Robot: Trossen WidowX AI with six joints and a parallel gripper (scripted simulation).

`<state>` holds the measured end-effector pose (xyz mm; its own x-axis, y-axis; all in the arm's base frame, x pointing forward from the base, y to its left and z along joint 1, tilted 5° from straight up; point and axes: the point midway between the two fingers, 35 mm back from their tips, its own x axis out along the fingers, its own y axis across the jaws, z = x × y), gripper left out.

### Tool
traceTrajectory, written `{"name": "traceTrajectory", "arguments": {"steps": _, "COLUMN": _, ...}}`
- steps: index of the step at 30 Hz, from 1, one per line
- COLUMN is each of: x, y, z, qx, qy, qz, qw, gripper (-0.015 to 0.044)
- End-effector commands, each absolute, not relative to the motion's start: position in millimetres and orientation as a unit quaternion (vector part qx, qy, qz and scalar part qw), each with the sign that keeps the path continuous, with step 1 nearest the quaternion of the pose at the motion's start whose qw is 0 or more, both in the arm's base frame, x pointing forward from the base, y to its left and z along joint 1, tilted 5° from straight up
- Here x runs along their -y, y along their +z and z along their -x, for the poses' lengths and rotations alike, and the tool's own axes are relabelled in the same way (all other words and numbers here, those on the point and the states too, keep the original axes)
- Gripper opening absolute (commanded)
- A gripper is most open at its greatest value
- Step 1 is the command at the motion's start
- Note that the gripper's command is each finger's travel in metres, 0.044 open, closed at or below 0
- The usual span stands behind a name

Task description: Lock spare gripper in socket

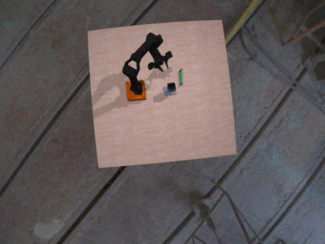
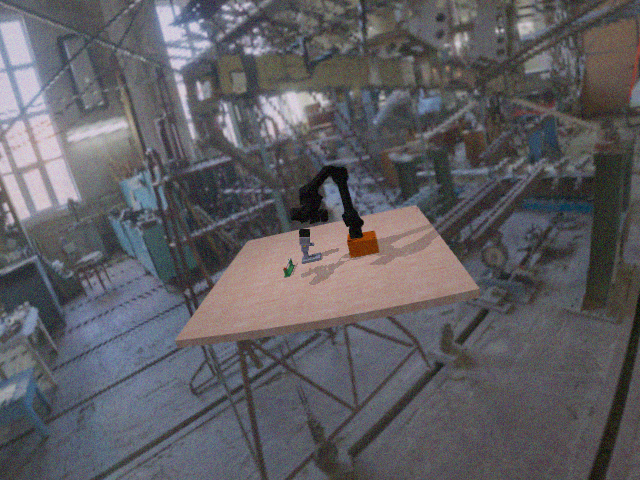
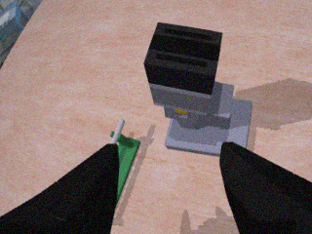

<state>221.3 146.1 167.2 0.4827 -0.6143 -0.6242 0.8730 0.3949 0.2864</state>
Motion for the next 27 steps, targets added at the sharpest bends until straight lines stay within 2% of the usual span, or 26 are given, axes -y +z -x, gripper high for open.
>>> {"name": "traceTrajectory", "arguments": {"steps": 1, "x": -156.4, "y": 167.6, "z": -215.4, "qx": -0.222, "qy": -0.454, "qz": -0.317, "qw": 0.803, "gripper": 0.0180}}
{"name": "traceTrajectory", "arguments": {"steps": 5, "x": -157.2, "y": 166.4, "z": -217.7, "qx": -0.238, "qy": -0.452, "qz": -0.294, "qw": 0.808, "gripper": 0.0180}}
{"name": "traceTrajectory", "arguments": {"steps": 13, "x": -165.3, "y": 150.5, "z": -247.8, "qx": -0.432, "qy": -0.378, "qz": -0.036, "qw": 0.818, "gripper": 0.0180}}
{"name": "traceTrajectory", "arguments": {"steps": 20, "x": -167.7, "y": 134.4, "z": -279.3, "qx": -0.577, "qy": -0.234, "qz": 0.169, "qw": 0.764, "gripper": 0.0180}}
{"name": "traceTrajectory", "arguments": {"steps": 27, "x": -162.7, "y": 115.6, "z": -313.8, "qx": -0.661, "qy": -0.062, "qz": 0.309, "qw": 0.681, "gripper": 0.0180}}
